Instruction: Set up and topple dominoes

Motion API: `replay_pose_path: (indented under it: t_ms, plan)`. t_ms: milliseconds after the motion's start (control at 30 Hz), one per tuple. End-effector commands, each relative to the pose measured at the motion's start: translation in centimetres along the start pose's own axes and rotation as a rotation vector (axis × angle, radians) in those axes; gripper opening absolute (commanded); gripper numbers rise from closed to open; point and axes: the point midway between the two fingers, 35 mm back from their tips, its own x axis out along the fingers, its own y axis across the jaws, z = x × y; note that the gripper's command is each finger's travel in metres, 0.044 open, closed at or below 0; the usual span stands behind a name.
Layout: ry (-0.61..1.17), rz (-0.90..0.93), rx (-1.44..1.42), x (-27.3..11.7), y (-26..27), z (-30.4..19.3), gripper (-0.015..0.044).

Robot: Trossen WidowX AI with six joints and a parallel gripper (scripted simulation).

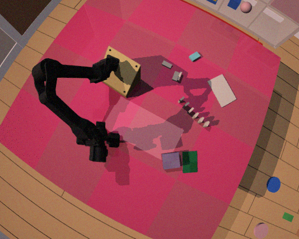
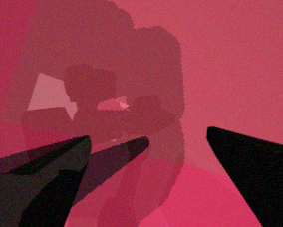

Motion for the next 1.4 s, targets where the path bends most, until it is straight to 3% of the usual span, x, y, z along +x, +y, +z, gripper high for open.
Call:
replay_pose_path:
  t_ms: [0,300,667,867,1100,1367]
  plan:
    - [0.014,0.187,-0.093,-1.6,7.5,-0.5,0.0440]
    - [0.061,0.404,-0.284,-6.7,18.9,-4.2,0.0440]
    - [0.103,0.529,-0.632,-16.4,29.9,-16.3,0.0440]
    - [0.058,0.512,-0.871,-20.6,32.2,-25.4,0.0440]
    - [-0.013,0.381,-1.078,-22.2,31.0,-36.7,0.0440]
    - [-0.030,0.359,-1.101,-20.6,31.1,-38.4,0.0440]
